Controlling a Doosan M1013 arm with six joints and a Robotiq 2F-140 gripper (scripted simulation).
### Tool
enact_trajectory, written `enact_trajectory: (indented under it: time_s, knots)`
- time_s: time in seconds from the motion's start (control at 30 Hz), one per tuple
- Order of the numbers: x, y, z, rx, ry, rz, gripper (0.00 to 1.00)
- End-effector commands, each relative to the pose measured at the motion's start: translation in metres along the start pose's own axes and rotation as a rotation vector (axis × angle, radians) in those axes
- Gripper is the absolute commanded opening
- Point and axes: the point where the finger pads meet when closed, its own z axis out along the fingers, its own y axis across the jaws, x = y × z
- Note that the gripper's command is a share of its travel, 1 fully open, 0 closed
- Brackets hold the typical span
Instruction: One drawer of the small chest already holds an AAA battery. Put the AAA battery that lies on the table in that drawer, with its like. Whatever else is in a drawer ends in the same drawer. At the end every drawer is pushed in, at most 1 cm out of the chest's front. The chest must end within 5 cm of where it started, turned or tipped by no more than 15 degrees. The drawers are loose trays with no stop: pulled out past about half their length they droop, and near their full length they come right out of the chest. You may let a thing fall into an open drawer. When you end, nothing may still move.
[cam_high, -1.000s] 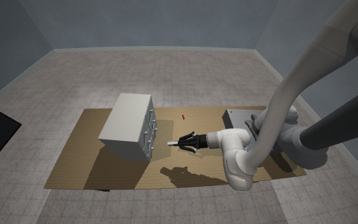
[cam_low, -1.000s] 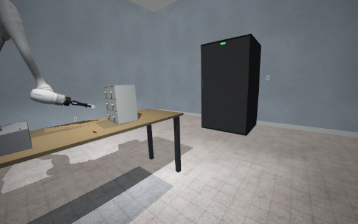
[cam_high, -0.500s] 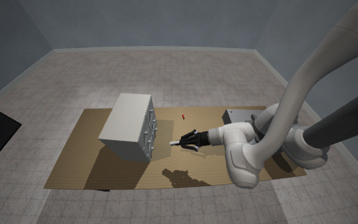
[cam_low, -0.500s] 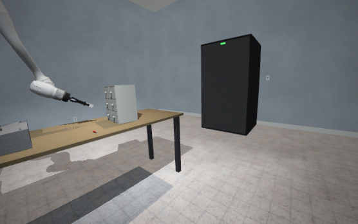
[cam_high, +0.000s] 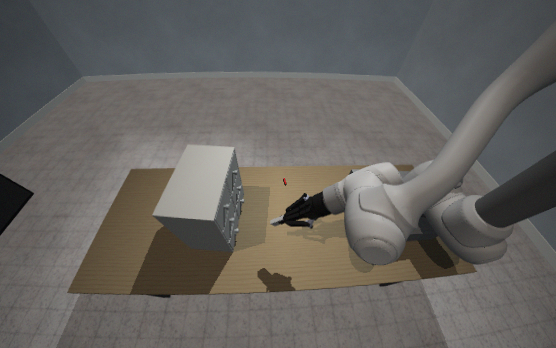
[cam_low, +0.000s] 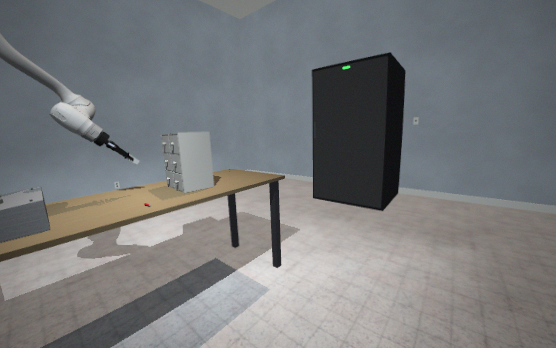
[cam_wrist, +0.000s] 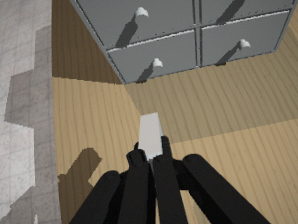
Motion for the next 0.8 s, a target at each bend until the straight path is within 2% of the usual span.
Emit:
enact_trajectory:
  time_s: [0.0,0.3,0.37,0.57,0.77]
  knots:
    - [0.000,0.003,-0.005,-0.061,-0.094,-0.004,0.00]
    - [0.000,0.003,-0.017,-0.060,-0.193,-0.001,0.00]
    - [0.000,0.003,-0.017,-0.060,-0.193,-0.001,0.00]
    - [0.001,0.001,-0.031,-0.059,-0.318,0.002,0.00]
    - [0.001,0.000,-0.059,0.013,-0.366,0.016,0.00]
